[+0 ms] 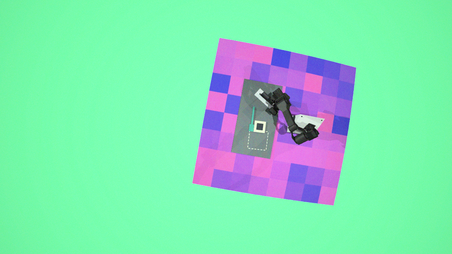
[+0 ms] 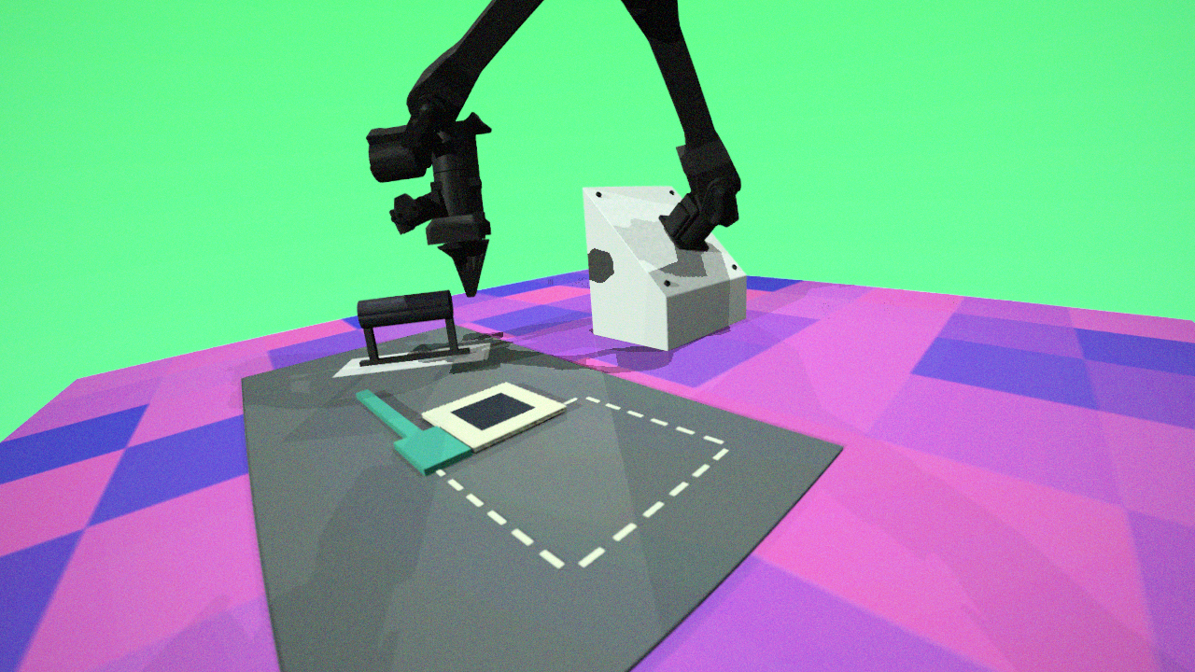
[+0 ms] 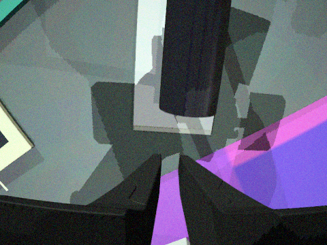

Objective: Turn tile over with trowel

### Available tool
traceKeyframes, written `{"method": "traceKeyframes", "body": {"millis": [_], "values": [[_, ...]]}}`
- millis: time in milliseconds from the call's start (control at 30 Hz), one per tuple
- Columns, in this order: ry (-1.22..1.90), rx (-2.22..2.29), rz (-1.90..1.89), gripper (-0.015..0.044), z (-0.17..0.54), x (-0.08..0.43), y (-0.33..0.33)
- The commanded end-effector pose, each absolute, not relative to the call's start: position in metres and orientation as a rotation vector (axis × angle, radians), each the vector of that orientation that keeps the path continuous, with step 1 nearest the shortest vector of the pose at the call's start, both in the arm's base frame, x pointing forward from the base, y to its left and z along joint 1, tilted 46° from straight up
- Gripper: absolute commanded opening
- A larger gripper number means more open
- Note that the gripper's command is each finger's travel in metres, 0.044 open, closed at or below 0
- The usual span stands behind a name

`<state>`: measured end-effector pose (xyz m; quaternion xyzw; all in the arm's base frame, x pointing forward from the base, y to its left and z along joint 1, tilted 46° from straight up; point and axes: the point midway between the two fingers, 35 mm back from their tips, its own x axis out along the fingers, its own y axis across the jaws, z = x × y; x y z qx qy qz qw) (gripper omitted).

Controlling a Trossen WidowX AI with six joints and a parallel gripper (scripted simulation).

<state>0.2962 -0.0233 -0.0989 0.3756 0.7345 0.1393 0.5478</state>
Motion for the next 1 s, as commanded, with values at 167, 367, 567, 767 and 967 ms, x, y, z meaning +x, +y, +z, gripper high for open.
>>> {"method": "traceKeyframes", "body": {"millis": [167,367,567,767,967], "values": [[1.74,0.889,0.33,0.01,-0.099,0.2962,-0.0233],[1.74,0.889,0.33,0.01,-0.099,0.2962,-0.0233],[1.74,0.889,0.33,0.01,-0.099,0.2962,-0.0233],[1.741,0.889,0.33,0.0021,-0.099,0.2962,-0.0232],[1.741,0.889,0.33,0.0,-0.099,0.2962,-0.0232]]}}
